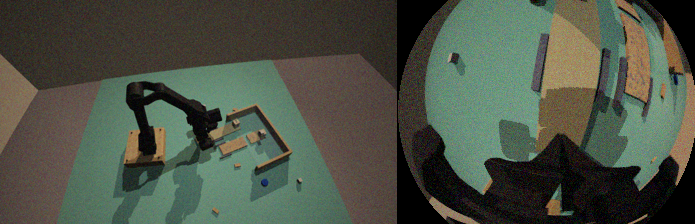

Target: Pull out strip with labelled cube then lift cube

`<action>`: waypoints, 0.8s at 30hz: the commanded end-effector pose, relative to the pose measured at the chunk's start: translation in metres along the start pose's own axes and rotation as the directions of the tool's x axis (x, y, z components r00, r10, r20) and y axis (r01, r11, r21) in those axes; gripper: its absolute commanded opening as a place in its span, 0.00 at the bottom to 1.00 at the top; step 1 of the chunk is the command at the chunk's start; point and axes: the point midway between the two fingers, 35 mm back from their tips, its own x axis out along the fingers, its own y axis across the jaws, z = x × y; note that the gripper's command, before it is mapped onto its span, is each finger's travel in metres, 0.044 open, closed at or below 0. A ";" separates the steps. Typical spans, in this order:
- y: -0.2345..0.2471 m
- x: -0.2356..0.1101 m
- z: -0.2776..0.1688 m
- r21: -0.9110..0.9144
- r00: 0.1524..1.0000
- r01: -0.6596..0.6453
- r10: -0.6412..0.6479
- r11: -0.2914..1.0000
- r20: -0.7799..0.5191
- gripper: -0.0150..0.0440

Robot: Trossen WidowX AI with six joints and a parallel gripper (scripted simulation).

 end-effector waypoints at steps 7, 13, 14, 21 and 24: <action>0.001 0.005 -0.023 -0.003 1.000 -0.001 0.001 1.000 -0.029 0.25; 0.001 0.005 -0.031 -0.003 1.000 -0.001 0.001 1.000 -0.029 0.25; 0.001 0.004 -0.033 -0.003 1.000 -0.001 0.001 1.000 -0.029 0.25; 0.002 0.004 -0.044 -0.003 1.000 -0.001 0.001 1.000 -0.030 0.25; 0.002 0.004 -0.048 -0.003 1.000 -0.001 0.001 1.000 -0.031 0.25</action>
